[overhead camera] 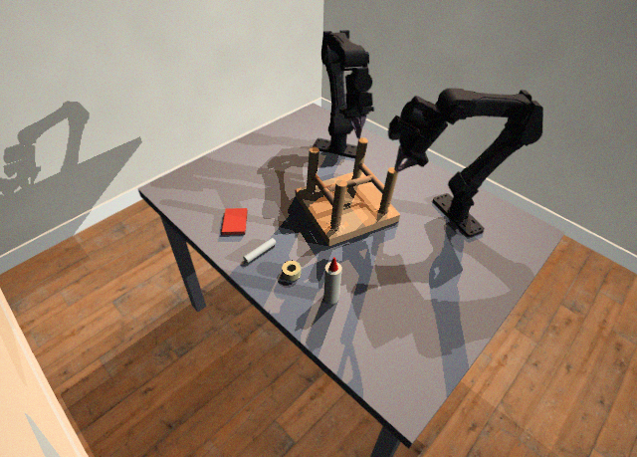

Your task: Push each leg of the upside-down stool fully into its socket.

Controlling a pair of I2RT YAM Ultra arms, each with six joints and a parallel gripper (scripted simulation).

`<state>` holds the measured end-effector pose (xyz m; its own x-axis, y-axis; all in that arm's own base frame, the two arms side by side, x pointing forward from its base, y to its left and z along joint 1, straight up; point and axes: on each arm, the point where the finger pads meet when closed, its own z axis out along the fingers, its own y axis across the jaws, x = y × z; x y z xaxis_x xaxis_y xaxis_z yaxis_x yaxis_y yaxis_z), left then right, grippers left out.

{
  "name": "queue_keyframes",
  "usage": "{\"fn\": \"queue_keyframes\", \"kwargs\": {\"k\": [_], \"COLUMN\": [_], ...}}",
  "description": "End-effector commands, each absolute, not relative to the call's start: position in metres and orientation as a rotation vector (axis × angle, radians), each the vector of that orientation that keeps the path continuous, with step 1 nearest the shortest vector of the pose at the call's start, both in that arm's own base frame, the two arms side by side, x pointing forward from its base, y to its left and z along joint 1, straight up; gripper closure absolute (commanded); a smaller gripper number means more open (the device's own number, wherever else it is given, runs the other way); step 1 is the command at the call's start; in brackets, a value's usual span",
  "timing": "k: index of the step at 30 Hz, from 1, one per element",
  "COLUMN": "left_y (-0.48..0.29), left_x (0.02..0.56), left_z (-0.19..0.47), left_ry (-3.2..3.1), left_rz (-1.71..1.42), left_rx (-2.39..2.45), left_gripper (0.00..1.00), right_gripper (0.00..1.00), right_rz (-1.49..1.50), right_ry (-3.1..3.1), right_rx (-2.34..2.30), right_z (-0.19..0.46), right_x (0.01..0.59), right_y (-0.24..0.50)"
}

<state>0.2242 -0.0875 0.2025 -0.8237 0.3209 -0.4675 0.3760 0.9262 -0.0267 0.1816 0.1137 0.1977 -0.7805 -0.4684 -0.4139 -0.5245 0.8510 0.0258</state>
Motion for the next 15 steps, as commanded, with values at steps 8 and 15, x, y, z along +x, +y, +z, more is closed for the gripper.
{"fn": "queue_keyframes", "kwargs": {"k": [8,15], "left_y": [-0.087,-0.087], "left_x": [0.225,0.222], "left_z": [0.218,0.222], "left_ry": [2.585,2.587], "left_rz": [-0.168,-0.170], "left_rx": [0.500,0.503], "left_gripper": [1.00,1.00], "right_gripper": [1.00,1.00], "right_rz": [0.200,0.192], "right_ry": [2.623,2.650], "right_rx": [-0.754,-0.761], "right_z": [0.200,0.197], "right_x": [0.181,0.177], "right_y": [0.115,0.113]}}
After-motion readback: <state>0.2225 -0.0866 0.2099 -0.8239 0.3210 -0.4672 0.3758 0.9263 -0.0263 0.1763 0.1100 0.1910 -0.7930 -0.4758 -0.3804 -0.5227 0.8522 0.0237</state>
